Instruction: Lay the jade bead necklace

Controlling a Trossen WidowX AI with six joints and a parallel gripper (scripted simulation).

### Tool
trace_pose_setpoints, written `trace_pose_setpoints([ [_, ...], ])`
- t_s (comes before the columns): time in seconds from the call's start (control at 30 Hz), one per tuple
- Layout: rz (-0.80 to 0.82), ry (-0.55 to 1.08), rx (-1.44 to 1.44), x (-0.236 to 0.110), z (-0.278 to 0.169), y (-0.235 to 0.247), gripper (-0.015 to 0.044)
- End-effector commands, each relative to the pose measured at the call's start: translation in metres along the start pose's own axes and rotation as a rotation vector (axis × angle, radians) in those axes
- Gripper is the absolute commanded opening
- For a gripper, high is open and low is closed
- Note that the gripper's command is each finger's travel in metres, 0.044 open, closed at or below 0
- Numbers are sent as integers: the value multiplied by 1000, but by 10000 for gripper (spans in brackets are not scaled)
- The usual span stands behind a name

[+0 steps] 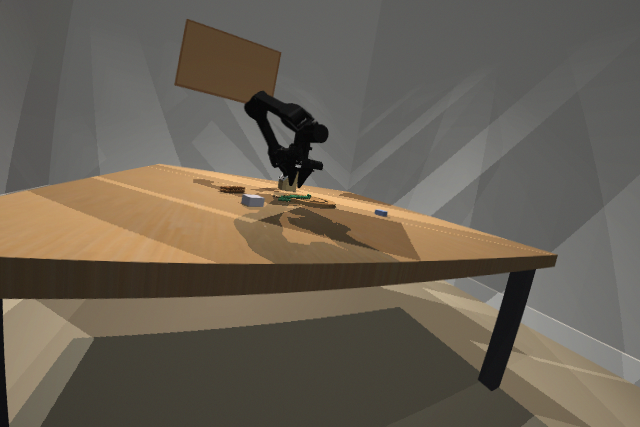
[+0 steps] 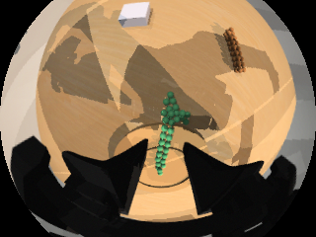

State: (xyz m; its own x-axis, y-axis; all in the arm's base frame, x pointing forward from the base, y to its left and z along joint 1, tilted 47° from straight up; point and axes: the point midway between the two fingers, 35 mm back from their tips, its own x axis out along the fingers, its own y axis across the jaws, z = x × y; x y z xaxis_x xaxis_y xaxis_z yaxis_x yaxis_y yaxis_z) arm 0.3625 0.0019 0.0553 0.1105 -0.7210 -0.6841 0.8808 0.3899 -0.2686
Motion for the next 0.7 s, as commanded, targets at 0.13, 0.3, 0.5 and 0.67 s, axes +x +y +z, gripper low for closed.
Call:
trace_pose_setpoints([
  [0.13,4,-7,31,5,5,1,200],
  [0.3,11,-3,37,5,5,3,200],
  [0.5,10,-4,36,11,5,3,200],
  [0.67,8,-5,35,19,5,2,200],
])
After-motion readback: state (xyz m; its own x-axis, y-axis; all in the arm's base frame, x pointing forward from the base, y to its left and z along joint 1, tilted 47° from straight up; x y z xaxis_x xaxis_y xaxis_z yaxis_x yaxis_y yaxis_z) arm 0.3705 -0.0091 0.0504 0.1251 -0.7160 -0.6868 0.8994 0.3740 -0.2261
